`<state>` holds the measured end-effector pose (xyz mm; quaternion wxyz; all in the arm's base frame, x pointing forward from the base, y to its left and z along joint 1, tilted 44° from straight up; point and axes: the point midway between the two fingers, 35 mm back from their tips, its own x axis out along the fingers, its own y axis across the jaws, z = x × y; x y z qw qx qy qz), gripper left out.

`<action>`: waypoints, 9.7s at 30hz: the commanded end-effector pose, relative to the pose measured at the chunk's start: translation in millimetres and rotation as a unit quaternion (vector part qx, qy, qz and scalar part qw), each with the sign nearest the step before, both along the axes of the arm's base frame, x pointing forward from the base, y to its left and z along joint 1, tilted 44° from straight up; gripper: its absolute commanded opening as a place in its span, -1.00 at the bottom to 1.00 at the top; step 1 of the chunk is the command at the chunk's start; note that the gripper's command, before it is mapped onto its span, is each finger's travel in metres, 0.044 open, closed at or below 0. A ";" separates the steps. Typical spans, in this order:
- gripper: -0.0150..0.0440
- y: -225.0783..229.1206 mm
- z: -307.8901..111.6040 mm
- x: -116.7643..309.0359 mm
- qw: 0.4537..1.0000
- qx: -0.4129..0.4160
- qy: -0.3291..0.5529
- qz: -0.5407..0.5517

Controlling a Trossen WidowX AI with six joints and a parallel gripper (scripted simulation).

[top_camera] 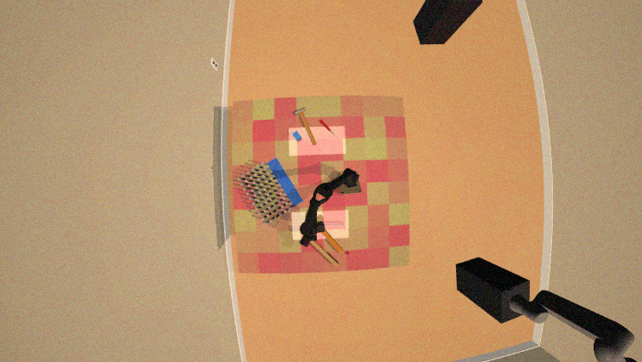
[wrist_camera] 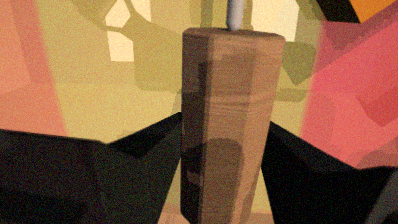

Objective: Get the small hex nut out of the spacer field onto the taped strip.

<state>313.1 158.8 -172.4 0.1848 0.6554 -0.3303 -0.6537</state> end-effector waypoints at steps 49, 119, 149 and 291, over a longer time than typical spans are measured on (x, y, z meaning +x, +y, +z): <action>1.00 31.9 34.7 1.2 1.000 0.003 0.000 -0.003; 0.46 9.7 24.5 9.0 0.982 0.159 0.081 -0.068; 0.26 -19.3 -5.0 4.6 0.982 0.158 0.081 -0.069; -0.49 -186.1 363.5 -29.3 0.297 0.076 -0.730 -0.611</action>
